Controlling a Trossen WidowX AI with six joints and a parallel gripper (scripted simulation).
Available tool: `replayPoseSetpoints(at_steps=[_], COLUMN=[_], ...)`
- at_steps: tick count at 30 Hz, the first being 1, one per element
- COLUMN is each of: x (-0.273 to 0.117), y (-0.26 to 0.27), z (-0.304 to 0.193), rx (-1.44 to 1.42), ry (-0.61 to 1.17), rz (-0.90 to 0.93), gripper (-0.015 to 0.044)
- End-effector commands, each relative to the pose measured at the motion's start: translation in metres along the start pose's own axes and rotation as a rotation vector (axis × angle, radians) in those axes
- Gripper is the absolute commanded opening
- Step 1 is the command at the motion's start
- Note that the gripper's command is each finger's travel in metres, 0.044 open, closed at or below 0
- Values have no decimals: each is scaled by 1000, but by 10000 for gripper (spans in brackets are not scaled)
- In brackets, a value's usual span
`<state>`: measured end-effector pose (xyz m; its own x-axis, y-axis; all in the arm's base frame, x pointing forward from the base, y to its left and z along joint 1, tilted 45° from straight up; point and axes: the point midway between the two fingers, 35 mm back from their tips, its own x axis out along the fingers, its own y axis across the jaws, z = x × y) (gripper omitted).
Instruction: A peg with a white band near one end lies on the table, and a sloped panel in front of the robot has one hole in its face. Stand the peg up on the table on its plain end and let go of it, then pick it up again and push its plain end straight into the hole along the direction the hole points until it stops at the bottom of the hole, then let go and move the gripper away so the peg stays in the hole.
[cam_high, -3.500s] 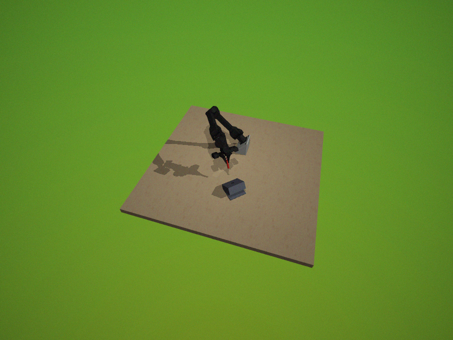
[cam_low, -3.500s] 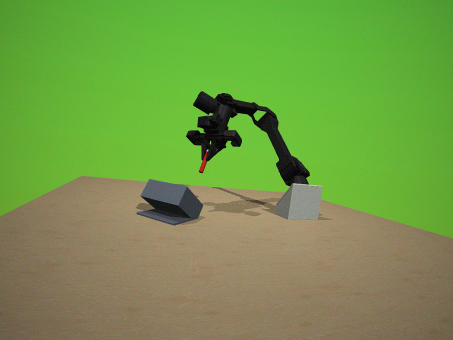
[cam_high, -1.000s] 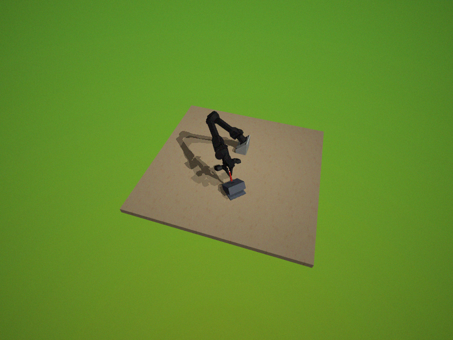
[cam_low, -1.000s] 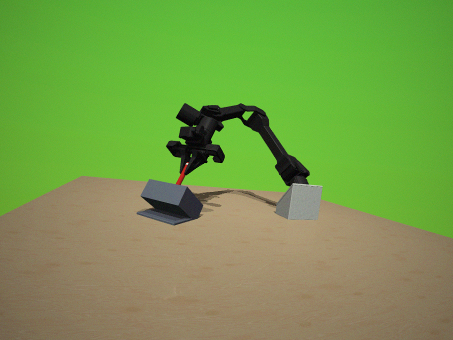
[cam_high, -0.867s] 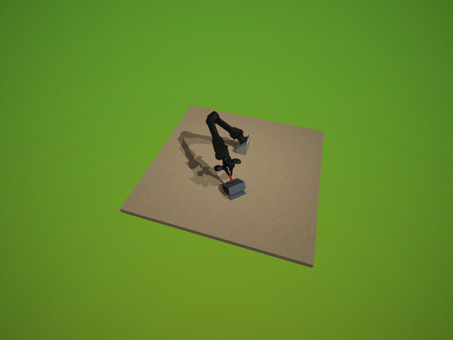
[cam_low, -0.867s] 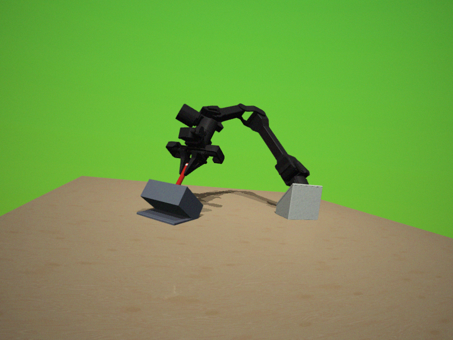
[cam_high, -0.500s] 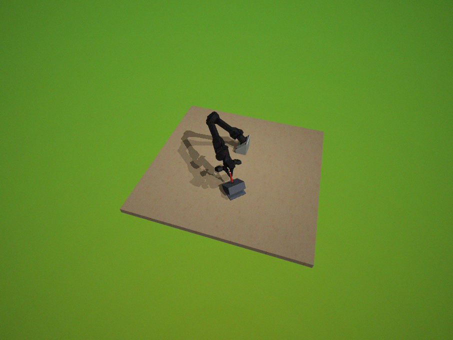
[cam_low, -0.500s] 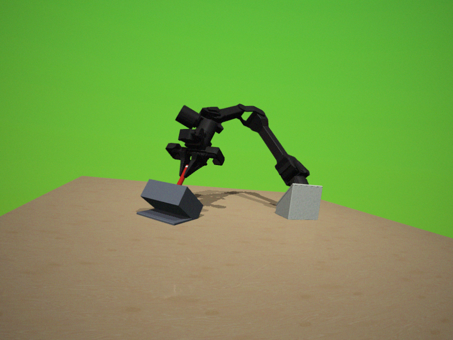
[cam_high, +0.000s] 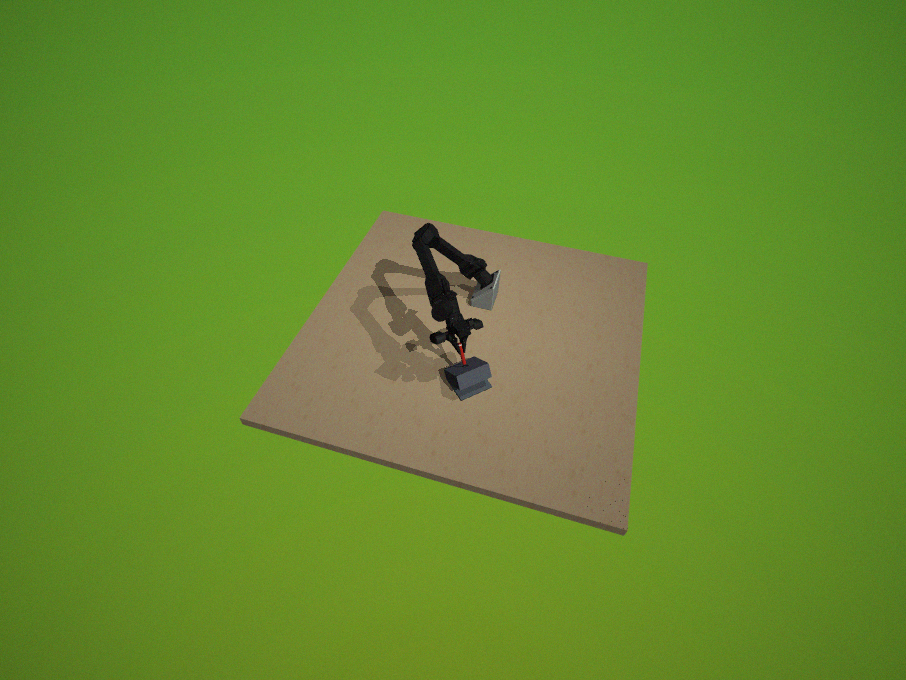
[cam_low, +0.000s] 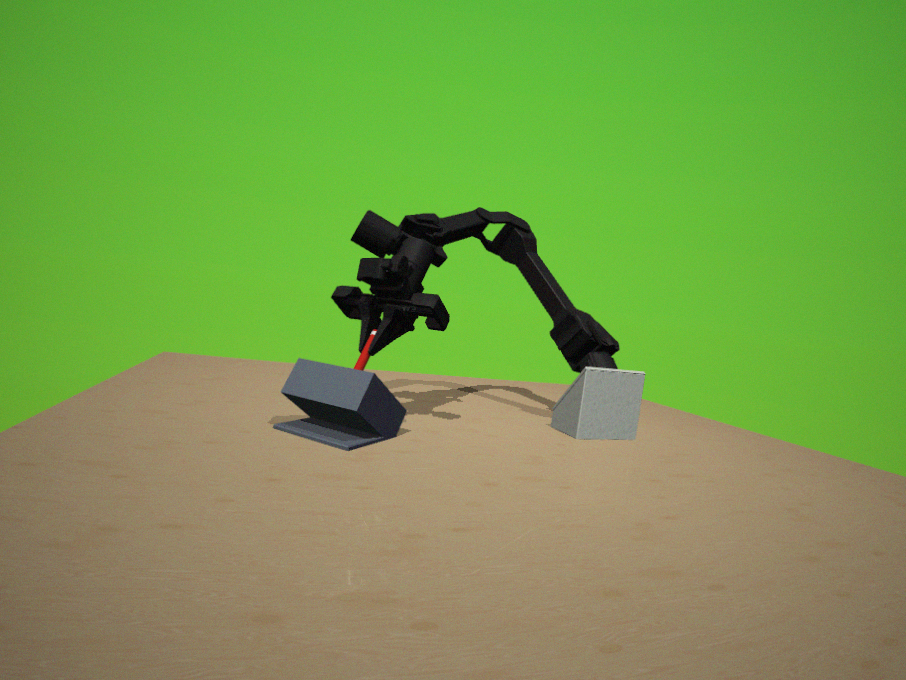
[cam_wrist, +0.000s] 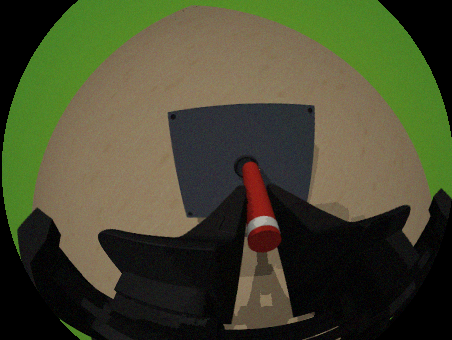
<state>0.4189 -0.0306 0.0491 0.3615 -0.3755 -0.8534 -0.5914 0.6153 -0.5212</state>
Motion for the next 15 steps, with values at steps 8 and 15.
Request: replayPoseSetpoints(at_steps=[8,15], x=[0,3], y=[3,3], z=[-1,-2], rx=[2,2], ry=[0,0], rz=[-1,-1], gripper=[0,0])
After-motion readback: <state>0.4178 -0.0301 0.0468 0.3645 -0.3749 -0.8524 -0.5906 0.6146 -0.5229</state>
